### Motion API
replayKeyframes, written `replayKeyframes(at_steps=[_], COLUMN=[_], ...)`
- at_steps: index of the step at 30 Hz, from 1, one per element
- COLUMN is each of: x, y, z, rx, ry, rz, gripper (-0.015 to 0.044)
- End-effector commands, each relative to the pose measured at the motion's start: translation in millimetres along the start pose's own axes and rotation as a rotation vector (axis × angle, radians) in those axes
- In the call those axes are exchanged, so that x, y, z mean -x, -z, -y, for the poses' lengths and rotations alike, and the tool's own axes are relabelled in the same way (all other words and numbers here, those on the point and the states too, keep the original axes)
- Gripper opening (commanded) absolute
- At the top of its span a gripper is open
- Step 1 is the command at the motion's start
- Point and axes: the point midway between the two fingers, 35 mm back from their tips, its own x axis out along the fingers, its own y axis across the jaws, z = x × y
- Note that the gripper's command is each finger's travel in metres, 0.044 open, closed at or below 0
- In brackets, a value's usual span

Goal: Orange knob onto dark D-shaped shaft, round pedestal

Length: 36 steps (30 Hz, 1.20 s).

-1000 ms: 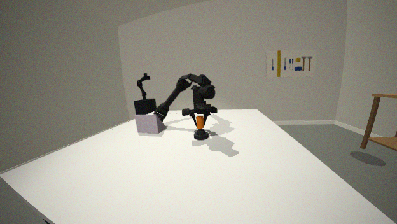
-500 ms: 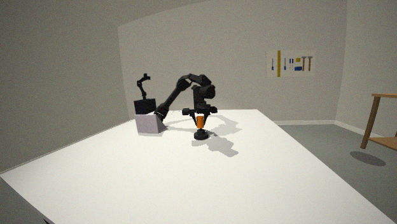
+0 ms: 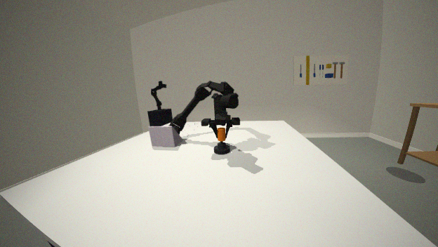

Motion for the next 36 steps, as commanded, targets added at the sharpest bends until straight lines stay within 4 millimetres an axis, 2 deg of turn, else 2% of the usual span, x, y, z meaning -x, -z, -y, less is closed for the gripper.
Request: replayKeyframes(at_steps=[1,36], x=[0.3,-3.6], y=[-0.6,-0.7], z=[0.4,2.1], rx=[-0.007,-0.007], ry=[-0.006,-0.006], rz=[0.001,0.001], gripper=[0.0000,0.0000])
